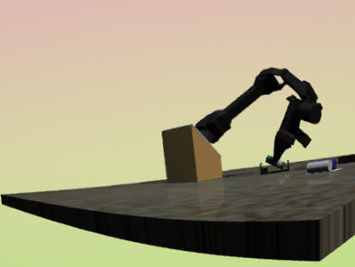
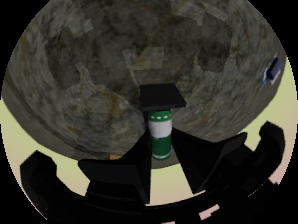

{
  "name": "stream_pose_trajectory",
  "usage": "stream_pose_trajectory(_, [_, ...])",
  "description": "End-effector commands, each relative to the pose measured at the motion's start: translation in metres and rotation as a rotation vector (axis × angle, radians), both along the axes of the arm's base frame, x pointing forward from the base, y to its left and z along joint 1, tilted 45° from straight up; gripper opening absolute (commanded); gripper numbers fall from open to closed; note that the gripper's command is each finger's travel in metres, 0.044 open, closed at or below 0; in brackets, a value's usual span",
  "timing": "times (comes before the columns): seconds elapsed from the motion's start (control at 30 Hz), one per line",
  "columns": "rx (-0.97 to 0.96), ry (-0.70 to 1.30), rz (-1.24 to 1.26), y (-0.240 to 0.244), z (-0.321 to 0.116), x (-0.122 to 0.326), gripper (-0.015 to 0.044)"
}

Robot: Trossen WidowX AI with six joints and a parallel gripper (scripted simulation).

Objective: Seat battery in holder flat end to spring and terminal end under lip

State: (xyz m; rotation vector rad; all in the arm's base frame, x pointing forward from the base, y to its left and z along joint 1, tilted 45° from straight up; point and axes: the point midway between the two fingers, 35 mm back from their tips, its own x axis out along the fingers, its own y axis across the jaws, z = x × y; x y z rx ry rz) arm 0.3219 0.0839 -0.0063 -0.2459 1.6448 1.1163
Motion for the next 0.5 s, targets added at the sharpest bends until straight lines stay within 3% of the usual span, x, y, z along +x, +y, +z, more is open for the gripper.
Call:
stream_pose_trajectory(0.0, [0.003, -0.005, 0.000, 0.0038, 0.0006, 0.0048, 0.0083])
stream_pose_trajectory(0.47, [0.036, -0.032, -0.039, 0.0041, -0.0025, 0.0054, 0.0083])
